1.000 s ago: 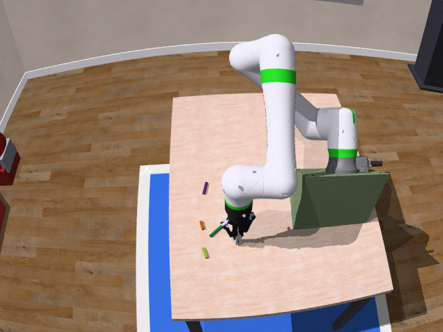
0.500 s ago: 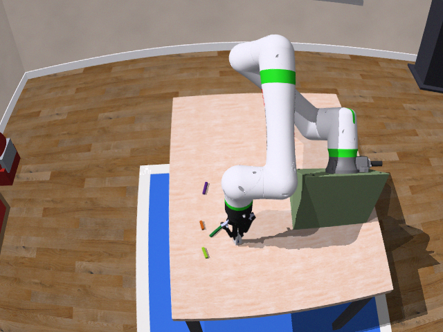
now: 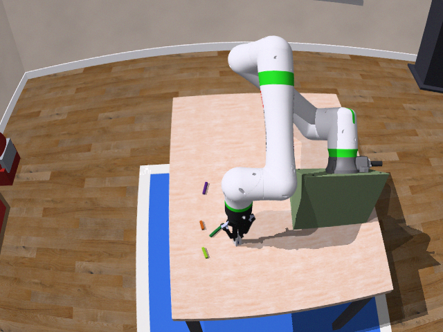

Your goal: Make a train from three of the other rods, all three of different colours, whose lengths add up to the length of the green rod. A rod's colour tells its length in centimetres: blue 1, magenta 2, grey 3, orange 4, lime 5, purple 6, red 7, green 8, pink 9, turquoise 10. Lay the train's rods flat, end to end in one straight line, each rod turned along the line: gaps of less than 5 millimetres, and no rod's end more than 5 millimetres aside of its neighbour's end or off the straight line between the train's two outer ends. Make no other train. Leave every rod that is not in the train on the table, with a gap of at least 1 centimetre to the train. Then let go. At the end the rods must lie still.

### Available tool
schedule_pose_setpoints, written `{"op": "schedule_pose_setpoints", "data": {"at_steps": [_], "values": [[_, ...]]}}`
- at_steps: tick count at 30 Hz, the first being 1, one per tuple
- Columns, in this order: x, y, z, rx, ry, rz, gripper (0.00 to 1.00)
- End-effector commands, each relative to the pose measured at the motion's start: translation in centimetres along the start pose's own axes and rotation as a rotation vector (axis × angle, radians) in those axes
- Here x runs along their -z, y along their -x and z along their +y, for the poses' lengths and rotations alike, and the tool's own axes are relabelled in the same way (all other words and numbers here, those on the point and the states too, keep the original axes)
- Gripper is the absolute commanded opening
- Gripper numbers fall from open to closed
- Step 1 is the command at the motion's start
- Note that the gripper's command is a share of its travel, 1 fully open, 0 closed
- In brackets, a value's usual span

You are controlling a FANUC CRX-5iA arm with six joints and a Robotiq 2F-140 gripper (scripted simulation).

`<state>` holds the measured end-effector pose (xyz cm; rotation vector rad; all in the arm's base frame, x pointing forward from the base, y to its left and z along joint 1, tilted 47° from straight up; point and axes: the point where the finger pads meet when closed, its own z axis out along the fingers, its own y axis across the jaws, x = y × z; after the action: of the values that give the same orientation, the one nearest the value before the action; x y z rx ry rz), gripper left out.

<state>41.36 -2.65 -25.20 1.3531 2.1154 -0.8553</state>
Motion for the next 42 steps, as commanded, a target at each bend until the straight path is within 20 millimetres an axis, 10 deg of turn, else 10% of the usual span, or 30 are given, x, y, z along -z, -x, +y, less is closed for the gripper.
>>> {"op": "schedule_pose_setpoints", "data": {"at_steps": [1, 42], "values": [[-0.05, -0.01, 0.01, 0.0, 0.0, 0.0, 0.03], [-0.05, -0.01, 0.01, 0.0, 0.0, 0.0, 0.08]]}}
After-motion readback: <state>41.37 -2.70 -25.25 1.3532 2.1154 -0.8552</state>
